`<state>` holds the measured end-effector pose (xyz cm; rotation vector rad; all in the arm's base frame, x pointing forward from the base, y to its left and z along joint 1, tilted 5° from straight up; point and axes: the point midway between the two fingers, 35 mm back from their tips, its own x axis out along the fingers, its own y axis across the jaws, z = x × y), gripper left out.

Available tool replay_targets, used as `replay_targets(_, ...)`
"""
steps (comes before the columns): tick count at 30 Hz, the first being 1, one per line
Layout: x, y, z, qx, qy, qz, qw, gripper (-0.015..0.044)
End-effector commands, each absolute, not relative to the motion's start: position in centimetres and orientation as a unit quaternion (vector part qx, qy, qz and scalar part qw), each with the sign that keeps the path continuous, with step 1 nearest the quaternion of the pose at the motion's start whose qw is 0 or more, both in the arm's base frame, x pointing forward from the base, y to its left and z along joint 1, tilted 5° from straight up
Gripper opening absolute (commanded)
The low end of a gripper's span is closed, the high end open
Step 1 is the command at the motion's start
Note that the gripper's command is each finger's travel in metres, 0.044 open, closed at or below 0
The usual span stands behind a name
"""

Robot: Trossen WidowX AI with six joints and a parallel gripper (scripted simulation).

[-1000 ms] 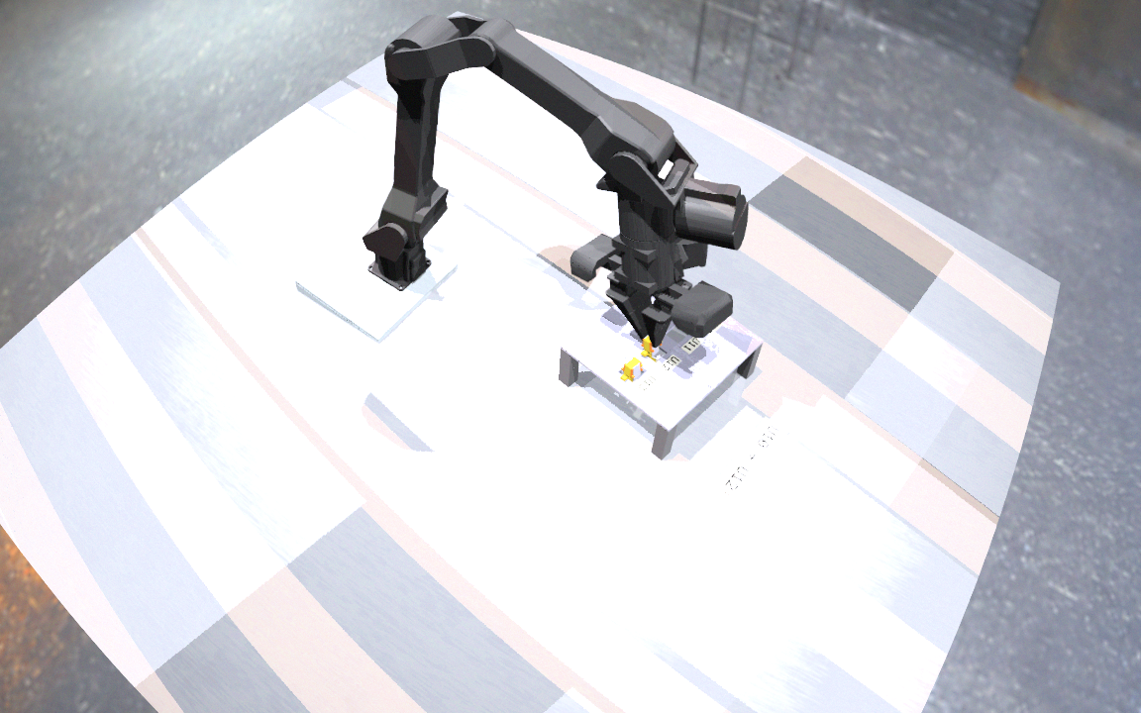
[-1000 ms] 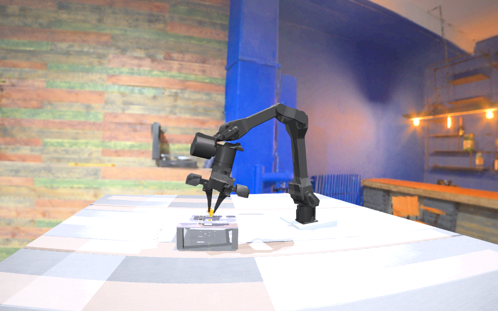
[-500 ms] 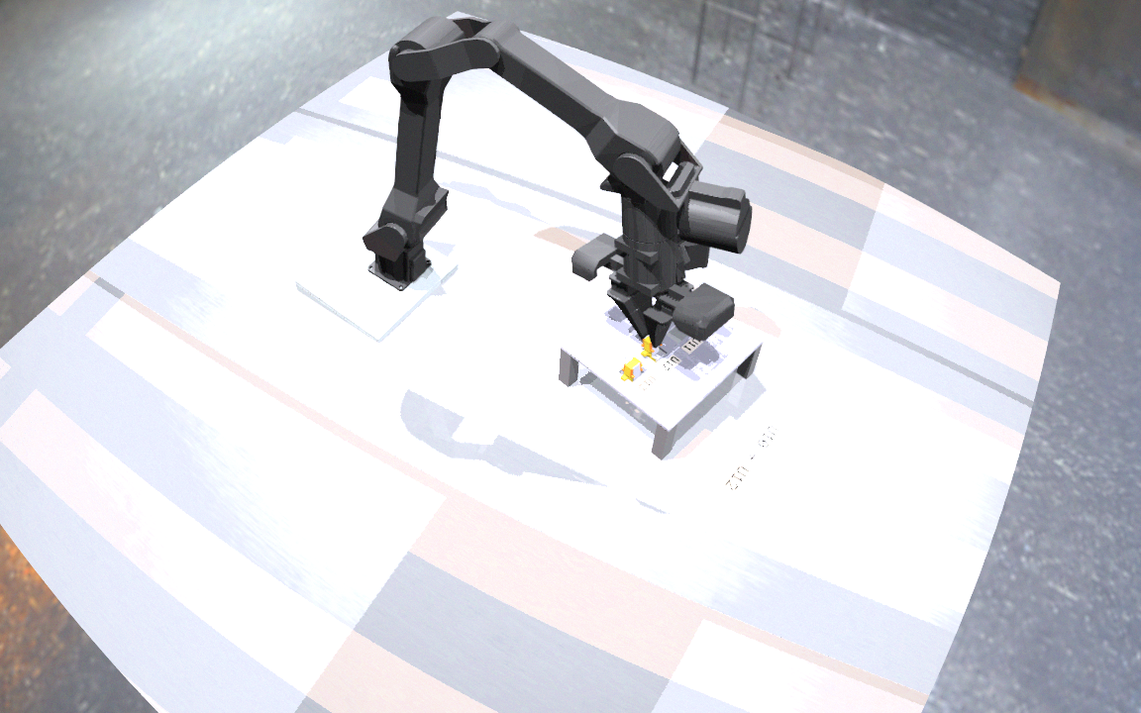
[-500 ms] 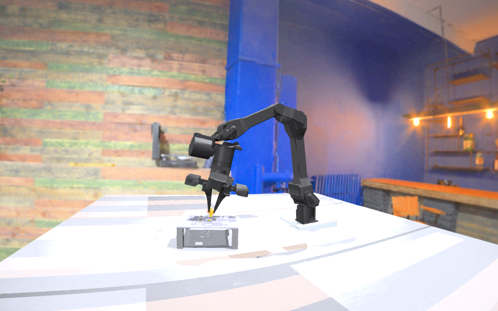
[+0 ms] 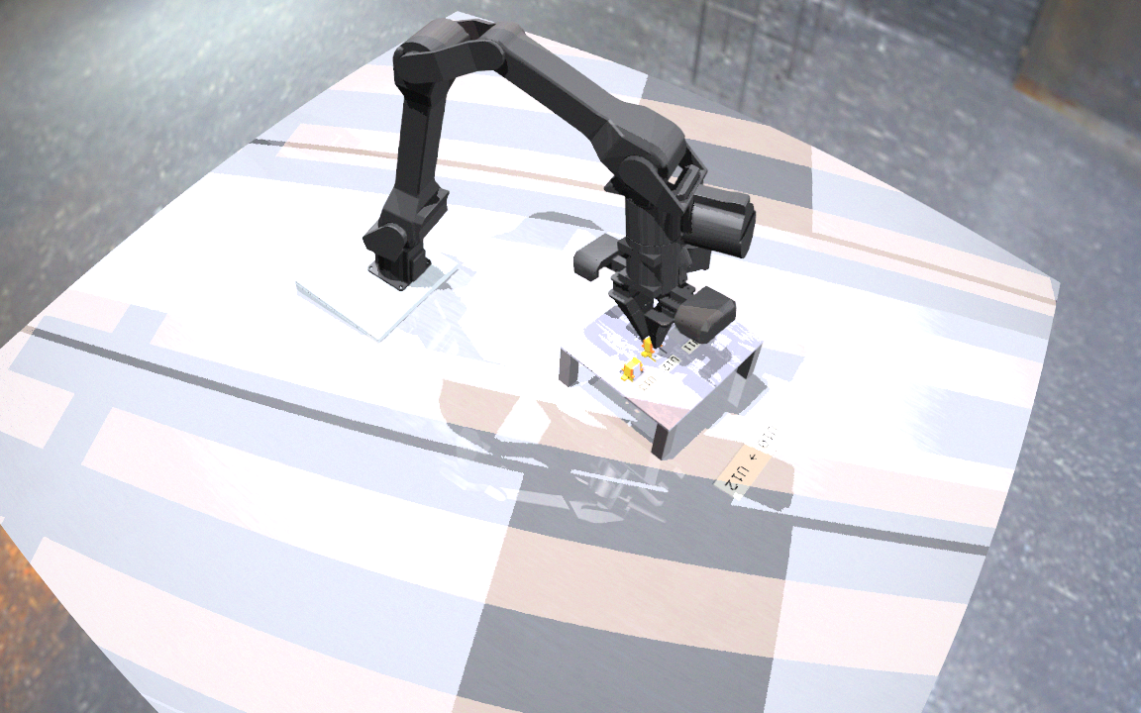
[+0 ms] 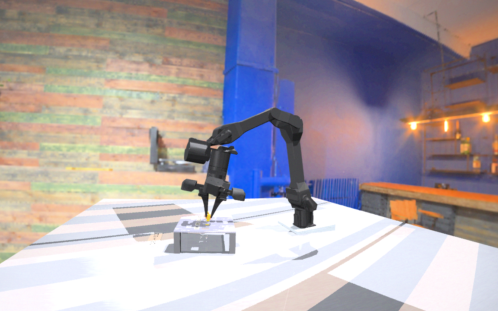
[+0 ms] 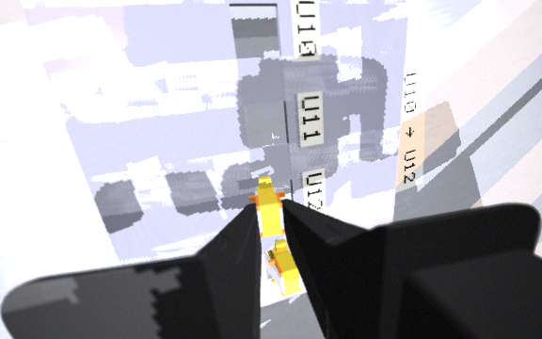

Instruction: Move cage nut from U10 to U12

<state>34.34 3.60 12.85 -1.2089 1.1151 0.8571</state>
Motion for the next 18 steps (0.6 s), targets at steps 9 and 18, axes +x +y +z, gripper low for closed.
replay_targets(9,34.56,3.66,12.91,-0.519,0.482,0.376,0.597,0.0031)
replay_targets(18,34.63,3.64,12.91,-0.515,0.486,0.381,0.594,0.0031)
